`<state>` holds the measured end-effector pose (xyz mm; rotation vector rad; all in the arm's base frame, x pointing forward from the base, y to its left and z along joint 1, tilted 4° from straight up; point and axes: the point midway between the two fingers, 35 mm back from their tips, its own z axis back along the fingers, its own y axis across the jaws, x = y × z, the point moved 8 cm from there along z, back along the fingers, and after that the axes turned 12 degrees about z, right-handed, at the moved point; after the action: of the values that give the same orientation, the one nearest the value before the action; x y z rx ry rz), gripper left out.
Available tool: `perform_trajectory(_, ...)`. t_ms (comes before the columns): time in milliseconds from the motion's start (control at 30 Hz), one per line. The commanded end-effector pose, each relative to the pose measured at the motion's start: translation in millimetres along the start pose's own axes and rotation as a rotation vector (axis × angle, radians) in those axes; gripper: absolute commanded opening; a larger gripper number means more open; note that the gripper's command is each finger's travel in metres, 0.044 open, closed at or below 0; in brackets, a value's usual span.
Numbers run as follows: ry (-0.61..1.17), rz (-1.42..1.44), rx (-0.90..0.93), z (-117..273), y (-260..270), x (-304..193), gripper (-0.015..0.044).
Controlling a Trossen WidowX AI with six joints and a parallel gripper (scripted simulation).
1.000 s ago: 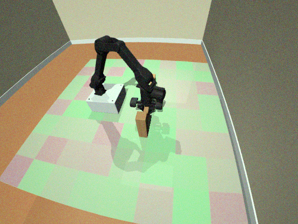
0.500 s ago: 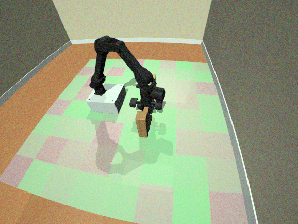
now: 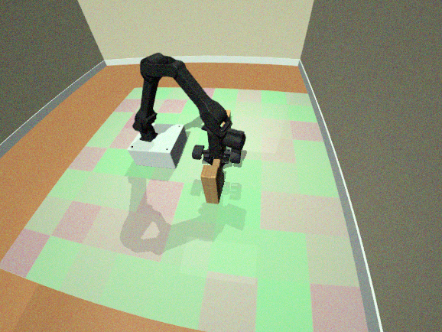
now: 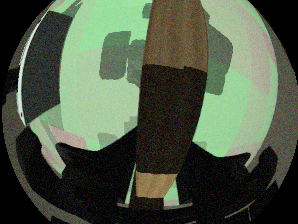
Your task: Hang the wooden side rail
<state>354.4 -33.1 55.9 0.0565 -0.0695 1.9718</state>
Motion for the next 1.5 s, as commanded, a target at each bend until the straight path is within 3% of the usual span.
perform_trajectory(0, 0.010, 0.004, -0.012, 5.4, -2.8, -2.3, 0.0000)
perform_trajectory(1467, 0.010, 0.004, -0.012, 4.1, -2.9, -6.9, 0.0000)
